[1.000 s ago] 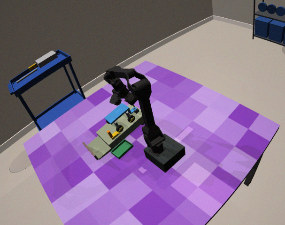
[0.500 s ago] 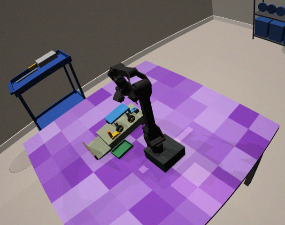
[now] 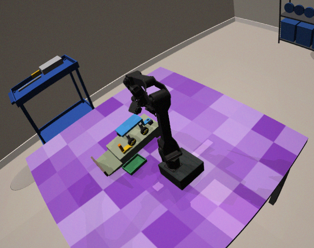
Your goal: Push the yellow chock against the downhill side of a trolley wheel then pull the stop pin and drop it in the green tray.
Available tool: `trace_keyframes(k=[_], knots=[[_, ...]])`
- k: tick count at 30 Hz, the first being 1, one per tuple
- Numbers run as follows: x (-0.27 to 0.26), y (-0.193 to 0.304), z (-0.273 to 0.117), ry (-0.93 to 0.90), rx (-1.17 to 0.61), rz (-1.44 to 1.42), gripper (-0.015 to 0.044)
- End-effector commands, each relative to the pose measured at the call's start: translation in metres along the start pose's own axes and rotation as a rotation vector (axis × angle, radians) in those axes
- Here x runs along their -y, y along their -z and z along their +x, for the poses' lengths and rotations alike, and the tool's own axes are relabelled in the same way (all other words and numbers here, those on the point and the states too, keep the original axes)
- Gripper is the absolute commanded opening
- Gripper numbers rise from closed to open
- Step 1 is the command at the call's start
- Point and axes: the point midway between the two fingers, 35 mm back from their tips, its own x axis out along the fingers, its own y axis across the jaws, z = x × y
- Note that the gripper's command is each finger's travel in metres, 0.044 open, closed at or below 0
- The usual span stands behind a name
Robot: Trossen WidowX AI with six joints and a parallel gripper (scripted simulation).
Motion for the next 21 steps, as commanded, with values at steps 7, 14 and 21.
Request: trace_keyframes(k=[7,14,21], knots=[[-0.034,0.0,0.001,0.004,0.003,-0.005,0.0],[-0.055,0.0,0.001,0.002,0.003,-0.005,0.0],[-0.057,-0.005,0.0,0.002,0.003,-0.005,0.0]])
